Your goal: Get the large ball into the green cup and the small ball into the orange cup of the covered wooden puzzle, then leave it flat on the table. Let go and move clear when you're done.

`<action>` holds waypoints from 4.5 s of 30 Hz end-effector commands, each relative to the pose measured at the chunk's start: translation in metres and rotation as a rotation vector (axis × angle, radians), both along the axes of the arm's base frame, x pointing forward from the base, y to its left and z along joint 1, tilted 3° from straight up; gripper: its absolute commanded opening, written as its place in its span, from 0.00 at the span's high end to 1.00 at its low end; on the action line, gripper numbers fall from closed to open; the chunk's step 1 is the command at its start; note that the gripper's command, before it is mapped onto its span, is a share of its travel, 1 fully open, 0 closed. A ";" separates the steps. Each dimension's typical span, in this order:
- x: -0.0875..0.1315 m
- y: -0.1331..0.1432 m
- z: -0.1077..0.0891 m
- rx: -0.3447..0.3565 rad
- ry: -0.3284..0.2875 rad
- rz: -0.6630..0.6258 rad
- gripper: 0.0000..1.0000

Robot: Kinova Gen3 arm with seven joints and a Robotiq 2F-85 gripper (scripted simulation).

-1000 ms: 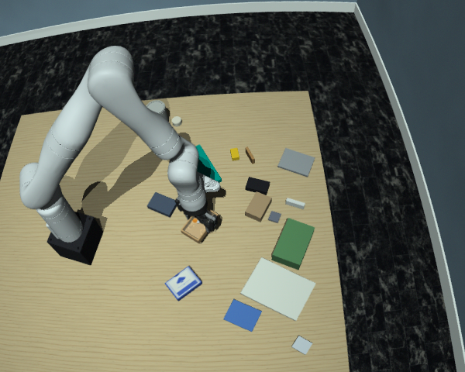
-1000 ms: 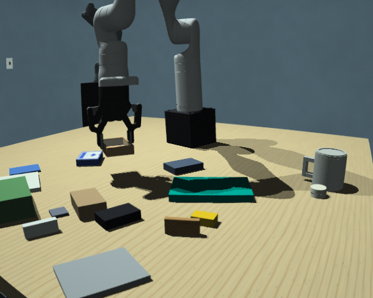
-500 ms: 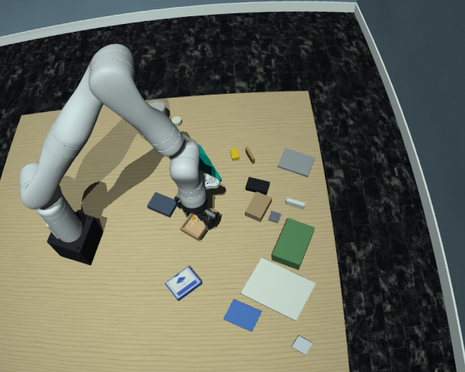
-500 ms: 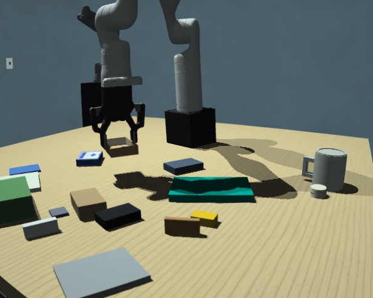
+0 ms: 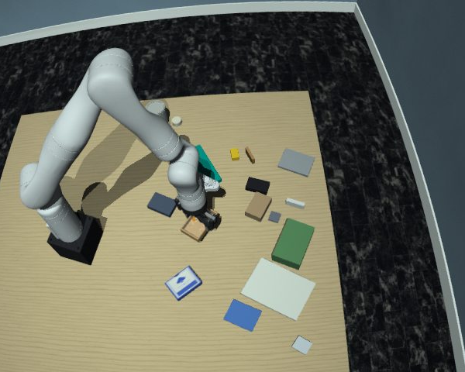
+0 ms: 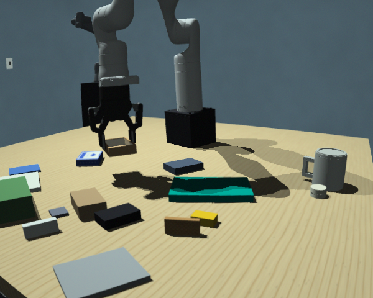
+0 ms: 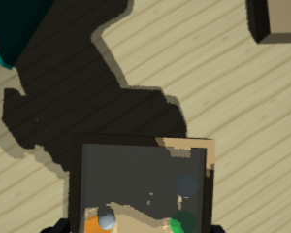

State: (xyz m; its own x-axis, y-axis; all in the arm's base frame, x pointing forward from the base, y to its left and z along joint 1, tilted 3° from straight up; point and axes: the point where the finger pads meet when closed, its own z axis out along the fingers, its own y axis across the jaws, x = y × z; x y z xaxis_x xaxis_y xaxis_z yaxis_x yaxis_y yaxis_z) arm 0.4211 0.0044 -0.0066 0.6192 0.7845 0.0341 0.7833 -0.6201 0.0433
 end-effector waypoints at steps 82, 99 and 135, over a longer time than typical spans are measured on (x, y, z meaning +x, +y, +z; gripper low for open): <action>0.001 0.000 0.000 0.001 -0.008 0.000 0.29; -0.001 0.002 0.000 -0.112 -0.127 -0.005 0.29; -0.006 0.000 -0.001 0.021 -0.378 0.005 0.29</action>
